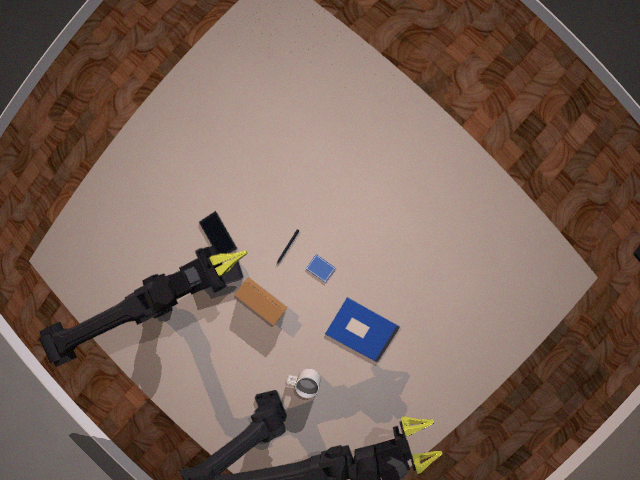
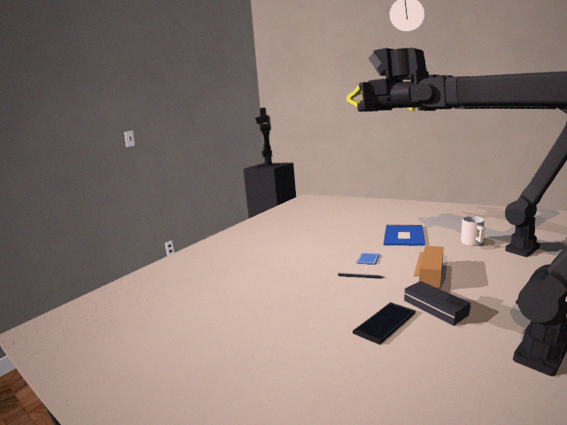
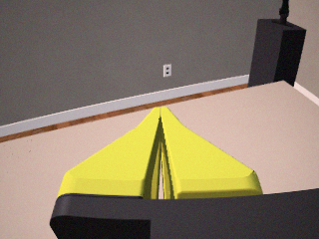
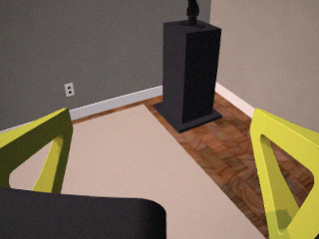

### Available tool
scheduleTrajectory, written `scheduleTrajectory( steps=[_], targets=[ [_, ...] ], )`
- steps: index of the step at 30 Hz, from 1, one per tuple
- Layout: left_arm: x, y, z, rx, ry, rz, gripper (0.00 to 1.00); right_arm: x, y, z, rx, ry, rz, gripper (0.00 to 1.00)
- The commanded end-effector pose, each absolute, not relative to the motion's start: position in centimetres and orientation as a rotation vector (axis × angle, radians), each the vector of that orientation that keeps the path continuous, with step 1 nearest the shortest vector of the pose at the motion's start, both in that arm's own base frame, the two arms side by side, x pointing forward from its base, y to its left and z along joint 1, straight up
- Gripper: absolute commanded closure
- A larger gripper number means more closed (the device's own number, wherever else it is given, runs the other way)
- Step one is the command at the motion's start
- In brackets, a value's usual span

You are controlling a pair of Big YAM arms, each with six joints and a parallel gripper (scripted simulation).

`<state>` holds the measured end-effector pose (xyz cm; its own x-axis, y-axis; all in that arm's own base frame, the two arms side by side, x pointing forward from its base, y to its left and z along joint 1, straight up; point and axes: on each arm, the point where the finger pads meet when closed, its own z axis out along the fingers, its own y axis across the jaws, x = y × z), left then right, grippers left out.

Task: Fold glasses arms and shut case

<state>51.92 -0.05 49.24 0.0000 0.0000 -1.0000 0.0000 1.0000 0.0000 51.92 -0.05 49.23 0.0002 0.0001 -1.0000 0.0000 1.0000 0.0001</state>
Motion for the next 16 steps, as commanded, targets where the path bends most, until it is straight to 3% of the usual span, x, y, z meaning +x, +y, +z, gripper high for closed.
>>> scheduleTrajectory(
  steps=[1, 16],
  targets=[
    [52.50, 0.72, 51.85, -0.017, 1.530, 0.002, 1.00, 52.67, 0.52, 50.87, -0.018, 1.560, -0.005, 0.00],
    [52.51, 0.52, 51.85, -0.013, 1.530, -0.001, 1.00, 52.67, 0.52, 50.88, -0.018, 1.560, -0.005, 0.00]
  ],
)
